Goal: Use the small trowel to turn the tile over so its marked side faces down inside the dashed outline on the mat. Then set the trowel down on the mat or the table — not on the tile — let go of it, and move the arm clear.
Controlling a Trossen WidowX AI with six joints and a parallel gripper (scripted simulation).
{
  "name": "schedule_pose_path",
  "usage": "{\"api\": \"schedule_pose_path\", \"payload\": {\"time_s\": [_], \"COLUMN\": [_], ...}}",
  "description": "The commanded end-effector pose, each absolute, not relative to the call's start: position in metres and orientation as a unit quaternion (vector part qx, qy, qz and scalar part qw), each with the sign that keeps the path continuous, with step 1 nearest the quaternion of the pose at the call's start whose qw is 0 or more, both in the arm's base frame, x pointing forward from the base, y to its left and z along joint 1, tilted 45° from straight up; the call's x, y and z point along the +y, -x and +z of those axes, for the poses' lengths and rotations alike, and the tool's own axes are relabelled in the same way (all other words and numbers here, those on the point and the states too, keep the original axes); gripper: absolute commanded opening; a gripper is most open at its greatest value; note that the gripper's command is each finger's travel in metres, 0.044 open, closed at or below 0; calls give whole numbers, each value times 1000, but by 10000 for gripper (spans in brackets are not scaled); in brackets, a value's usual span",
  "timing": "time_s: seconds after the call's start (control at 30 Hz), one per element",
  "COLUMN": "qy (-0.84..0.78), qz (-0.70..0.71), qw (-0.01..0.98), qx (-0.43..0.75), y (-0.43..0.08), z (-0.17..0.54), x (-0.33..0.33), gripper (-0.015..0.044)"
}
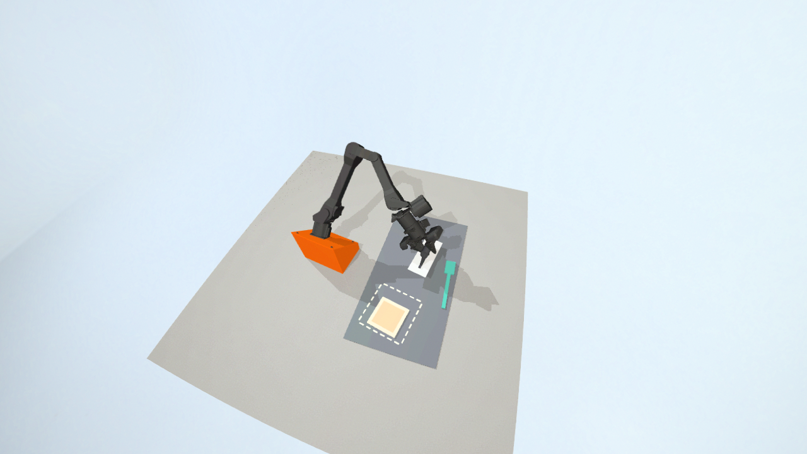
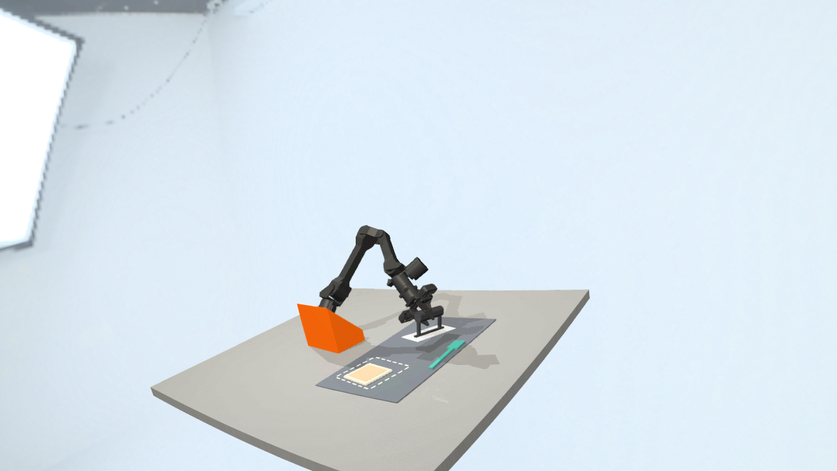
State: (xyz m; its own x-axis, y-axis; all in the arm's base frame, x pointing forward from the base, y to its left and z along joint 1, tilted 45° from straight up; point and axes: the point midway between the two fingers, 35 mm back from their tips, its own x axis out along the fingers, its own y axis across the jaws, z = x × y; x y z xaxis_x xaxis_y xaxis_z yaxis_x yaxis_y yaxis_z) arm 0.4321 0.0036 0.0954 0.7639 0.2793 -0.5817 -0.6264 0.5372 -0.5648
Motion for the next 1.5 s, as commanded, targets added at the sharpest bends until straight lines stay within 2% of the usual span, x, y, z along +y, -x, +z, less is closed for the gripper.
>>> {"api": "schedule_pose_path", "payload": {"time_s": [0.0,1.07,1.47], "qy": [399,359,358], "qz": [254,238,238], "qw": [856,892,893], "qx": [209,134,132], "y": [-424,-327,-327], "z": [110,166,160], "x": [16,104,111], "gripper": [0,0,0]}}
